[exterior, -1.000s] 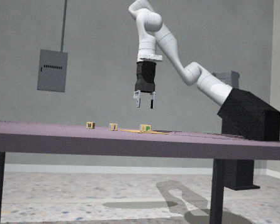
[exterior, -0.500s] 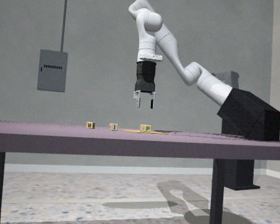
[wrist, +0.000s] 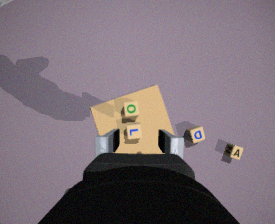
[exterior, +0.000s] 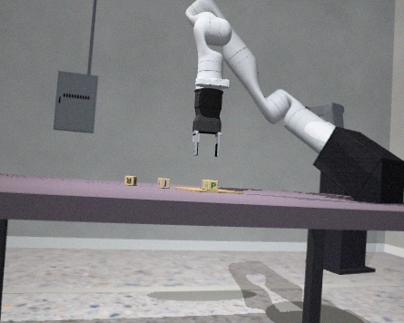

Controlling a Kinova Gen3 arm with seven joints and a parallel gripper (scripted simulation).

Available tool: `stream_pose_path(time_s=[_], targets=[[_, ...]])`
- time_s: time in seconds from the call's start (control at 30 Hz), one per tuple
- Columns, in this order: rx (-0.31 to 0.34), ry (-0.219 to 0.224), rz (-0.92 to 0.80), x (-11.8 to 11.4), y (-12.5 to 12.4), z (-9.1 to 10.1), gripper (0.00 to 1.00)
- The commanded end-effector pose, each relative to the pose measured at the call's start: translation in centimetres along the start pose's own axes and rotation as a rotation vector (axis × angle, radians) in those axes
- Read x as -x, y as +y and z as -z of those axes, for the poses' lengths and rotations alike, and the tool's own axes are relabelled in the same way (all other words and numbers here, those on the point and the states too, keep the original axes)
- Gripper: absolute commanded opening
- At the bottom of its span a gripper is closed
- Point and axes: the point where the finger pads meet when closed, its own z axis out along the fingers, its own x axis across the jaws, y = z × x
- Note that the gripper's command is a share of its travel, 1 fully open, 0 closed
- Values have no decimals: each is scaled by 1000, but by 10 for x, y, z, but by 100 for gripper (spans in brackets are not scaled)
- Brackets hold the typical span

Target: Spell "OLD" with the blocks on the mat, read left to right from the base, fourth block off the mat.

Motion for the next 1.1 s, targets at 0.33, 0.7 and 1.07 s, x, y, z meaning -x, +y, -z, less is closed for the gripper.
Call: stream_pose_path(time_s=[0.33,0.7,1.07], targets=[[5,-9,-508,-42,-3,-5,100],[1,-2,-948,-81,2,-7,100],[-9,6,-1207,-105,7,-6,100]])
